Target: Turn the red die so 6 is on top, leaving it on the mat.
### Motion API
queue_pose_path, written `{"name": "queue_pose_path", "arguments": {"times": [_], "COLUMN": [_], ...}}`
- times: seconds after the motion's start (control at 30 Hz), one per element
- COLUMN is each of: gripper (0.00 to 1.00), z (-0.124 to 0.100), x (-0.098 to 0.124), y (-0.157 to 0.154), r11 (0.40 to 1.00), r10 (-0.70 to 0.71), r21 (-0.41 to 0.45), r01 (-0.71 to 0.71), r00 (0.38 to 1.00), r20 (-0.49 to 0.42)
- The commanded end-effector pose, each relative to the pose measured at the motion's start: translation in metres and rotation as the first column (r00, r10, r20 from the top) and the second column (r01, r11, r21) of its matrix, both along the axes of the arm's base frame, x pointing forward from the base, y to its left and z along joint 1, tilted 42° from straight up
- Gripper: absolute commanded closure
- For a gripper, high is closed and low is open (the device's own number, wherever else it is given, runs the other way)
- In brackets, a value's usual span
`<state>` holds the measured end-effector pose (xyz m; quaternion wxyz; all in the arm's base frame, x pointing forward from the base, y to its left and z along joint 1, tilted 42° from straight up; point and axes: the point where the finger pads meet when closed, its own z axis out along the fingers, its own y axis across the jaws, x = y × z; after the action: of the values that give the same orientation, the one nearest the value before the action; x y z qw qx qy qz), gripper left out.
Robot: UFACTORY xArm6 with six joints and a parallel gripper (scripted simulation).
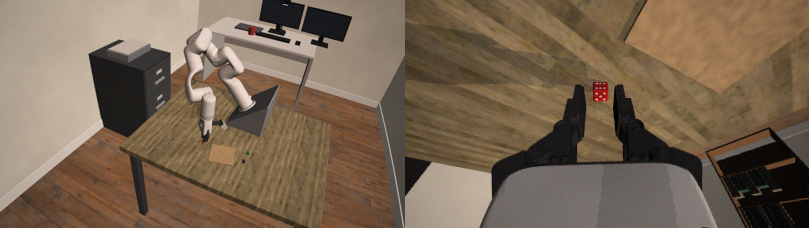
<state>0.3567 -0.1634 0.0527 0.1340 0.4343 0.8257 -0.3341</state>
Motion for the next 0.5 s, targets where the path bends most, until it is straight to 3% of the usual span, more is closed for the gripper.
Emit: {"name": "queue_pose_path", "arguments": {"times": [0.0, 0.47], "gripper": [0.69, 0.69], "z": [-0.0008, -0.0022], "x": [0.0011, 0.0010], "y": [-0.0010, -0.0022], "r11": [1.000, 1.000], "r10": [0.001, 0.001], "r21": [0.000, 0.000], "r01": [-0.001, -0.001], "r00": [1.000, 1.000], "r20": [0.003, 0.003]}}
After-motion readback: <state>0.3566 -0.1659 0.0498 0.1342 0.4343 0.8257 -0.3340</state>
